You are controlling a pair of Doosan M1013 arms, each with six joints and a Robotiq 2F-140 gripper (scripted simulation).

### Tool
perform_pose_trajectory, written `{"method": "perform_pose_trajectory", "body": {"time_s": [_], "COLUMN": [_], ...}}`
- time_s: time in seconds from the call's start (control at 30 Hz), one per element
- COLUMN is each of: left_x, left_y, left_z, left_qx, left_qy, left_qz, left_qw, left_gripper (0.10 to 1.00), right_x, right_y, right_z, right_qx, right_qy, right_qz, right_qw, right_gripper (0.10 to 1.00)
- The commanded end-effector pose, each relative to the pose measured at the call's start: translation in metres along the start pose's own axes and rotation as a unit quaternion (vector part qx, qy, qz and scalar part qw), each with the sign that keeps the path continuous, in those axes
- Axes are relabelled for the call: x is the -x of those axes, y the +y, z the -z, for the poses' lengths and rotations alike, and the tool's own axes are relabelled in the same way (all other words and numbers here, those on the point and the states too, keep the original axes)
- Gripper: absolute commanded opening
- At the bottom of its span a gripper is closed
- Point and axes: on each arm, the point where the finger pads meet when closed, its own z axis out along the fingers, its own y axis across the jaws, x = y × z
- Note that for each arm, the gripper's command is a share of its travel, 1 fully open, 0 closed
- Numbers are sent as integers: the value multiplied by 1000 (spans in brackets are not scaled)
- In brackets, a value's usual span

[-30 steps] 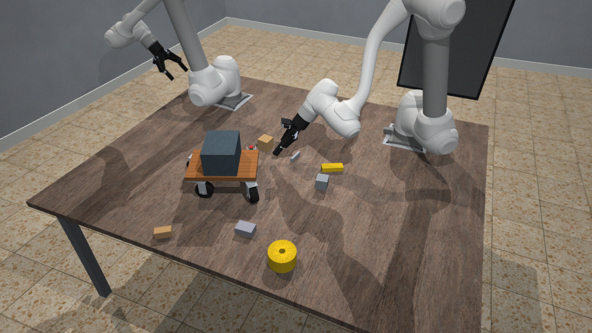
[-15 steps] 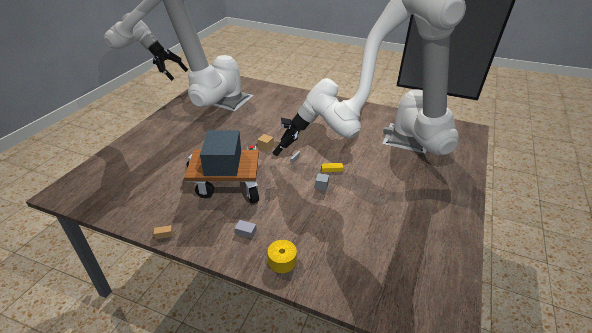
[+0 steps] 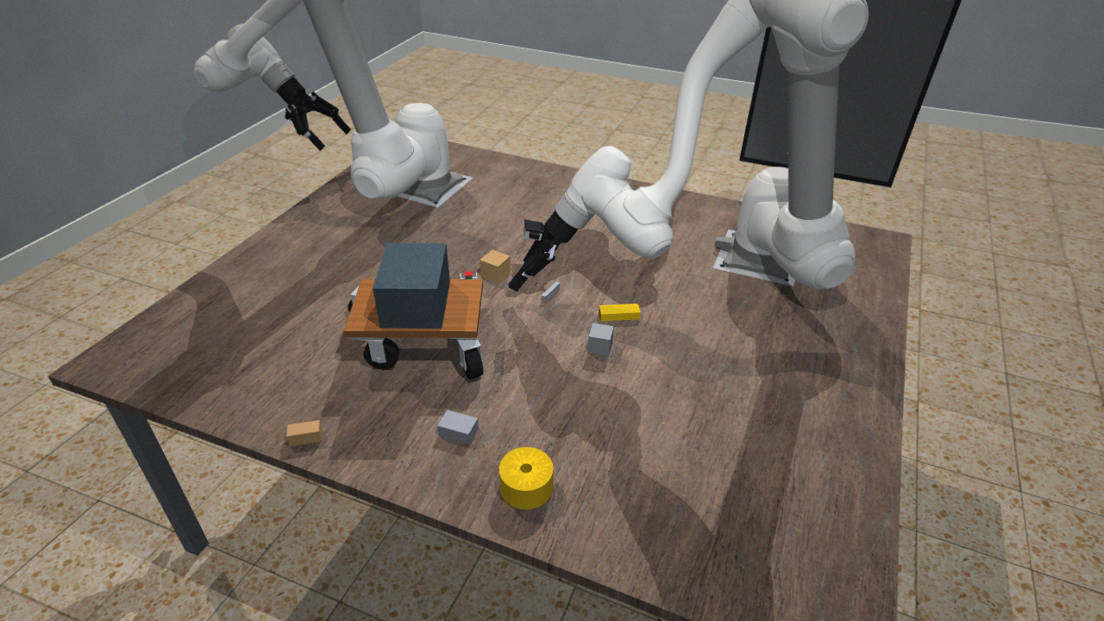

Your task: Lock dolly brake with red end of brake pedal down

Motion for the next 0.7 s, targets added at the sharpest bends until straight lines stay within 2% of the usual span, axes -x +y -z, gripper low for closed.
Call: {"method": "perform_pose_trajectory", "body": {"time_s": [0.0, 0.67], "left_x": [3, 0], "left_y": [1, 1], "left_z": [-1, 2], "left_qx": [1, 2], "left_qy": [-1, -1], "left_qz": [1, 2], "left_qw": [1000, 1000], "left_gripper": [99, 99], "right_x": [3, 3], "right_y": [1, 1], "right_z": [-1, -1], "right_qx": [1, 1], "right_qy": [-2, -2], "right_qz": [3, 3], "right_qw": [1000, 1000], "right_gripper": [1000, 1000]}}
